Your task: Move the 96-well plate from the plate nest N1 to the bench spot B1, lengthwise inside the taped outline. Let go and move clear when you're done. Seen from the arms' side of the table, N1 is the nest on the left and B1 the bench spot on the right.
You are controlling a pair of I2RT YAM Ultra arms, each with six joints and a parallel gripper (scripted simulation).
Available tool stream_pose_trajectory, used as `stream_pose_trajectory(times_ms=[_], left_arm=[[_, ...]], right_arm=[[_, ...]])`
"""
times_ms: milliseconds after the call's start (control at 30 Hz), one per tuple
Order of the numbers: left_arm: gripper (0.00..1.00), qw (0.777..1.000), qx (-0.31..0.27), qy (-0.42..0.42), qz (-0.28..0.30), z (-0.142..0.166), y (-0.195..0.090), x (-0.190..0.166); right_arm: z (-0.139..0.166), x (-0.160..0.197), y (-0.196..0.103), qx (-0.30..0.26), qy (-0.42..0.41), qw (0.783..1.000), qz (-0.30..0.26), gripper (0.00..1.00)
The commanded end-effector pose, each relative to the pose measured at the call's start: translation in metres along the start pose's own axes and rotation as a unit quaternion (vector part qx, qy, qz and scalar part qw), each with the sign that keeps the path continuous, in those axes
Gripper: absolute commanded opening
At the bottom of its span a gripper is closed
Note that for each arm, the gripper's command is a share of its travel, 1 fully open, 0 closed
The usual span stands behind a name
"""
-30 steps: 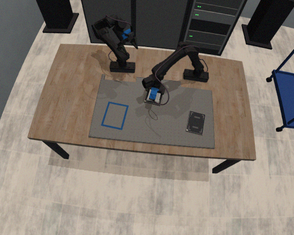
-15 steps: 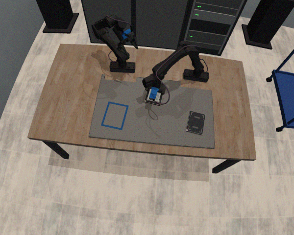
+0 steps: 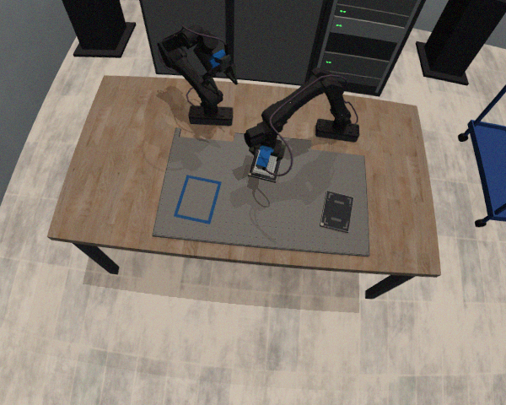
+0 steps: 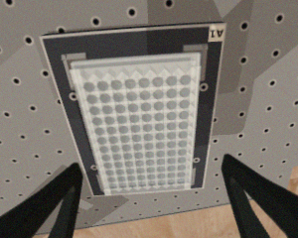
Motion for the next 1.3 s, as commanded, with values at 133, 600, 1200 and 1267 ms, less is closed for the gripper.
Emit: stream_pose_trajectory(times_ms=[133,600,1200,1267], left_arm=[[1.00,1.000,-0.010,0.002,0.004,0.003,-0.074,-0.003],[1.00,0.999,-0.040,0.004,-0.015,-0.010,-0.072,0.009],[1.00,0.929,-0.369,0.007,0.030,-0.060,-0.200,0.129],[1.00,0.914,-0.404,0.004,0.038,-0.064,-0.215,0.145]], right_arm=[[-0.006,-0.002,-0.008,-0.019,0.001,1.000,0.005,1.00],[-0.006,-0.002,-0.008,-0.019,0.001,1.000,0.005,1.00],[-0.052,-0.015,0.055,-0.032,0.005,0.999,0.010,1.00],[-0.056,-0.016,0.080,-0.014,0.006,1.000,0.007,1.00]])
Point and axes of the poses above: on each arm, the point where the finger pads meet when closed, its own y axis out along the fingers, its own x axis across the jaws, z = x × y, the point moved 5 cm from there along -y, back along the fingers, and after that the axes turned 11 degrees about -y, right-handed, at the moved point
